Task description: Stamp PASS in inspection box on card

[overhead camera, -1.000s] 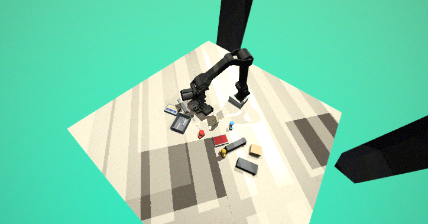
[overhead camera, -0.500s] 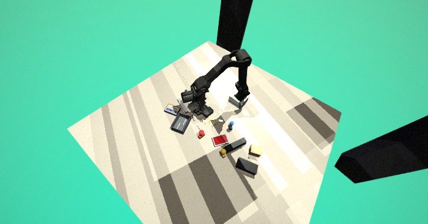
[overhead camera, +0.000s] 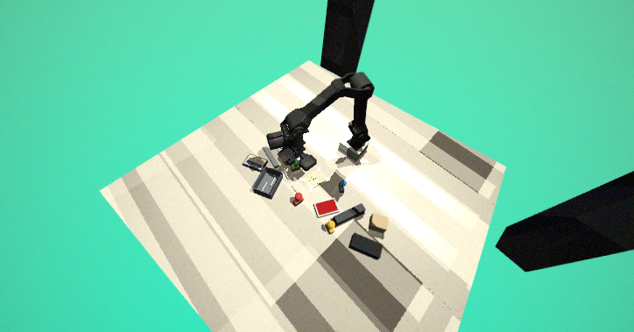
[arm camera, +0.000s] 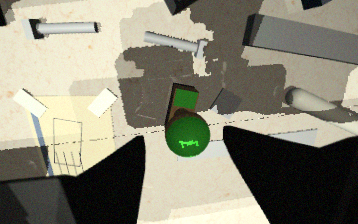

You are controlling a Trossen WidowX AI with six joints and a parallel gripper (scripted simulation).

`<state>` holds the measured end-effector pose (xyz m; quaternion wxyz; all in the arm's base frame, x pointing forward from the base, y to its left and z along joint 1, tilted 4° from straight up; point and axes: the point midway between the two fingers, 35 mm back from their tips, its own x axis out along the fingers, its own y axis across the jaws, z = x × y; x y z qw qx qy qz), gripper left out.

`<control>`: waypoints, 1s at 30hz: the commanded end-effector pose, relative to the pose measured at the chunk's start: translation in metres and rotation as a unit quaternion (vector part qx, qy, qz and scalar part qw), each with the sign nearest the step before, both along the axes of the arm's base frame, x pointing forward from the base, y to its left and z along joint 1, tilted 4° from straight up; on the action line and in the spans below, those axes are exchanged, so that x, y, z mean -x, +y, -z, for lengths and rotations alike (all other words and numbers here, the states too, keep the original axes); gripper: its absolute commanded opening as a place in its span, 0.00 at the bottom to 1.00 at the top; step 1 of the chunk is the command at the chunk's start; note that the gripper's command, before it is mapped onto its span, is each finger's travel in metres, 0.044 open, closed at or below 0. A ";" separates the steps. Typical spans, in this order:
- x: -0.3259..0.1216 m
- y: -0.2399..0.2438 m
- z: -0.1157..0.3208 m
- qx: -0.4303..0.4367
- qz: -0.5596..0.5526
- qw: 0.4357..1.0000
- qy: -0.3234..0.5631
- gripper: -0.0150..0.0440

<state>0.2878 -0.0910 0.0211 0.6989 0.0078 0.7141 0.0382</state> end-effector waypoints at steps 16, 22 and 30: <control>-0.001 -0.007 -0.094 0.009 0.001 1.000 -0.019 0.69; -0.001 -0.007 -0.094 0.009 0.001 1.000 -0.019 0.69; -0.002 -0.006 -0.093 0.007 0.002 1.000 -0.019 0.69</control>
